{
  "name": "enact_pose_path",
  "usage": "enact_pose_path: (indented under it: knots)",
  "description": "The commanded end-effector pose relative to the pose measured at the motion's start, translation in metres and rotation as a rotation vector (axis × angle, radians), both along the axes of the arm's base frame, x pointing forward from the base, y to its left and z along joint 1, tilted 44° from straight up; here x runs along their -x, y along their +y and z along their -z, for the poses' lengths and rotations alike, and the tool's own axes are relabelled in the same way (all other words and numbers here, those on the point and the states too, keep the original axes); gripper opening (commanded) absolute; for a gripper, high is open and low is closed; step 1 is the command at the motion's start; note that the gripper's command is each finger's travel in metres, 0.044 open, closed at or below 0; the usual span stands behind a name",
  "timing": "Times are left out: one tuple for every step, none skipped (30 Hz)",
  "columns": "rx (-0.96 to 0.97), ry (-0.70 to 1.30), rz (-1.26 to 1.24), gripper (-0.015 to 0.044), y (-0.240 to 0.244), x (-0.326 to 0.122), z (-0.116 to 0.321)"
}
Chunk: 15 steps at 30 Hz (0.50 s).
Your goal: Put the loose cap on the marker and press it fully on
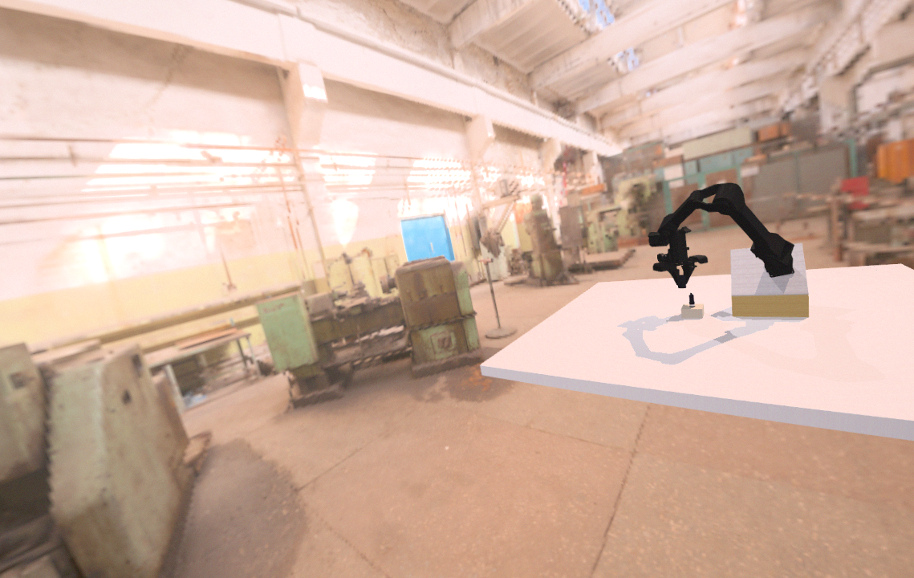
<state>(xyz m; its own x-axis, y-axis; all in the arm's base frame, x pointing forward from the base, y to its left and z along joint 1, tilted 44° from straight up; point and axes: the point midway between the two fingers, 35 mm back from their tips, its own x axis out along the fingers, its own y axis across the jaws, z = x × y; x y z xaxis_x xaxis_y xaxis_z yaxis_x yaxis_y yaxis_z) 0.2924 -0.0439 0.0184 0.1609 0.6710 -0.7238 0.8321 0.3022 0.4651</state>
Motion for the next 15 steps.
enact_pose_path:
  knots:
    - [-0.006,0.003,0.003,0.0000,0.007,0.006,-0.007]
    - [-0.006,0.003,0.003,0.0000,0.008,0.008,-0.009]
    - [-0.006,0.003,0.003,0.0000,0.010,0.009,-0.011]
    - [-0.006,0.003,0.003,0.0000,0.011,0.011,-0.012]
    - [-0.006,0.003,0.003,0.0000,0.013,0.012,-0.014]
    - [-0.006,0.003,0.002,0.0000,0.014,0.014,-0.016]
    - [-0.006,0.003,0.002,0.0000,0.016,0.015,-0.017]
    - [-0.007,0.003,0.002,0.0000,0.017,0.017,-0.019]
    - [-0.007,0.003,0.002,0.0000,0.019,0.018,-0.020]
    - [-0.007,0.004,0.002,0.0000,0.020,0.020,-0.022]
    - [-0.007,0.004,0.002,0.0000,0.022,0.021,-0.023]
    - [-0.008,0.004,0.003,0.0000,0.023,0.023,-0.025]
    - [-0.008,0.004,0.003,0.0000,0.025,0.025,-0.026]
    - [-0.008,0.004,0.003,0.0000,0.026,0.026,-0.028]
    - [-0.008,0.004,0.003,0.0000,0.027,0.028,-0.029]
